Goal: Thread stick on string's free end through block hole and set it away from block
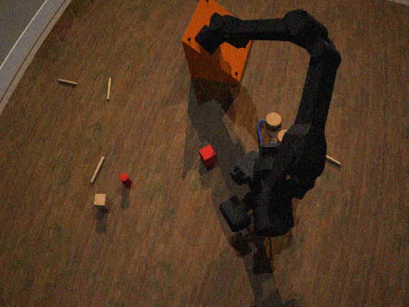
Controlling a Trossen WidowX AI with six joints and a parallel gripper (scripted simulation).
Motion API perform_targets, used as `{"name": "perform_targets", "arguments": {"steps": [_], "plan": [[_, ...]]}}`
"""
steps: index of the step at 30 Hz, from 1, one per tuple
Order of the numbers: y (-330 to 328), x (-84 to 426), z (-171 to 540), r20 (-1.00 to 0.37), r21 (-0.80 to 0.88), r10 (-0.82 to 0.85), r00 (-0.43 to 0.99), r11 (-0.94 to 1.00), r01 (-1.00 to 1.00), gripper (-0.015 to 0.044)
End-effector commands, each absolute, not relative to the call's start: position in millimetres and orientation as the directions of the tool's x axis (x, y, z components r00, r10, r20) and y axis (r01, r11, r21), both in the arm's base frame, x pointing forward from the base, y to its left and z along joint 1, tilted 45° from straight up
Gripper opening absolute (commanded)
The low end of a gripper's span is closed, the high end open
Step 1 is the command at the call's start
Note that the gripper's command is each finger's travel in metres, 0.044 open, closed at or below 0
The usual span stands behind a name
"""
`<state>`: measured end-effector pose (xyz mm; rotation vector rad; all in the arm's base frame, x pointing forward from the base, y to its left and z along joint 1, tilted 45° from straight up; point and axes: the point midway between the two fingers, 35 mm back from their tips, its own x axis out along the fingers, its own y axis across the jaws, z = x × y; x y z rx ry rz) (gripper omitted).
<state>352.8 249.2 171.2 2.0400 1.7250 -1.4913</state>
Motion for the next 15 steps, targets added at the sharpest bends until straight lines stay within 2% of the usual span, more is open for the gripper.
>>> {"name": "perform_targets", "arguments": {"steps": [1,15], "plan": [[249.7,355.6,169.9,-0.690,-0.495,0.716,-0.103,-0.363,0.790,0.0000],[249.9,360.7,152.0,-0.691,-0.494,0.716,-0.104,-0.363,0.790,0.0000]]}}
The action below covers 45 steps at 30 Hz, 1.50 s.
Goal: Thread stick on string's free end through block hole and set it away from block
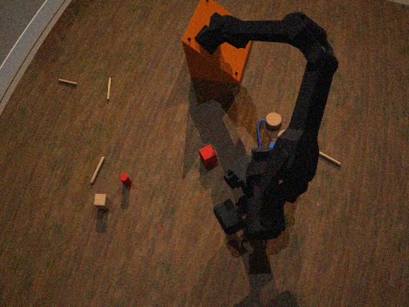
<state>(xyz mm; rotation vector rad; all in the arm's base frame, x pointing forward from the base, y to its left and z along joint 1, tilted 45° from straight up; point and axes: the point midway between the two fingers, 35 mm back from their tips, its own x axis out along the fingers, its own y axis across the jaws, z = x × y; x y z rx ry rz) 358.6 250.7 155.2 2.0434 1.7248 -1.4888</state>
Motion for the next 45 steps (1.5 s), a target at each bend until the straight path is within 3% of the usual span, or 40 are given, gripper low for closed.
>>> {"name": "perform_targets", "arguments": {"steps": [1,45], "plan": [[249.9,361.0,150.8,-0.691,-0.494,0.716,-0.104,-0.363,0.790,0.0000],[245.8,367.2,104.4,-0.692,-0.495,0.714,-0.105,-0.364,0.789,0.0000]]}}
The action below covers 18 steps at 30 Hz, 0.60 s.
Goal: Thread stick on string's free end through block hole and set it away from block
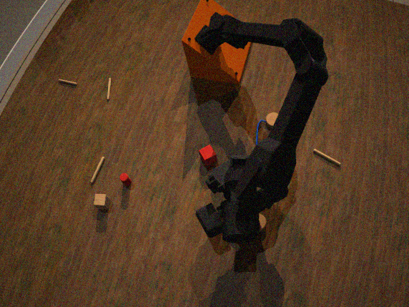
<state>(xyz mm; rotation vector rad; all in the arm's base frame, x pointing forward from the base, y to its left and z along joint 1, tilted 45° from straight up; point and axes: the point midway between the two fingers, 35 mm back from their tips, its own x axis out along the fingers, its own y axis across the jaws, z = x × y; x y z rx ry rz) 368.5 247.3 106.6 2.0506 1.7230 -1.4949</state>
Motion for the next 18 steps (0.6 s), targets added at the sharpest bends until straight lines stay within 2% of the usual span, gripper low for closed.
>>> {"name": "perform_targets", "arguments": {"steps": [1,18], "plan": [[245.0,366.6,103.8,-0.692,-0.495,0.714,-0.105,-0.364,0.789,0.0000],[231.1,355.6,92.5,-0.692,-0.495,0.715,-0.104,-0.364,0.789,0.0000]]}}
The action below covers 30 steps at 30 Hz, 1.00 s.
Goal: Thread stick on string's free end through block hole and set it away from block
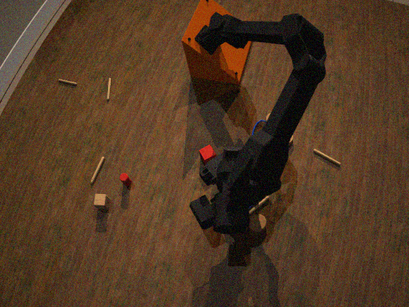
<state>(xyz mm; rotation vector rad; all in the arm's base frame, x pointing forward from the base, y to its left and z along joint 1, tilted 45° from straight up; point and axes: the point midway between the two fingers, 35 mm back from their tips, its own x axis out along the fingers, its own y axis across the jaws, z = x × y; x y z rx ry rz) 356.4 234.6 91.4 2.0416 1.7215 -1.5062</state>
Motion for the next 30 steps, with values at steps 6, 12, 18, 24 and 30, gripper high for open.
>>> {"name": "perform_targets", "arguments": {"steps": [6,12,18,24,30], "plan": [[226.3,351.4,88.5,-0.691,-0.495,0.715,-0.104,-0.365,0.789,0.0000],[221.5,346.9,84.6,-0.691,-0.495,0.715,-0.103,-0.365,0.788,0.0000],[216.7,342.3,80.6,-0.691,-0.496,0.716,-0.103,-0.365,0.788,0.0000],[212.0,337.4,76.7,-0.690,-0.496,0.716,-0.103,-0.365,0.788,0.0000],[207.4,332.4,72.8,-0.690,-0.496,0.717,-0.102,-0.365,0.788,0.0000]]}}
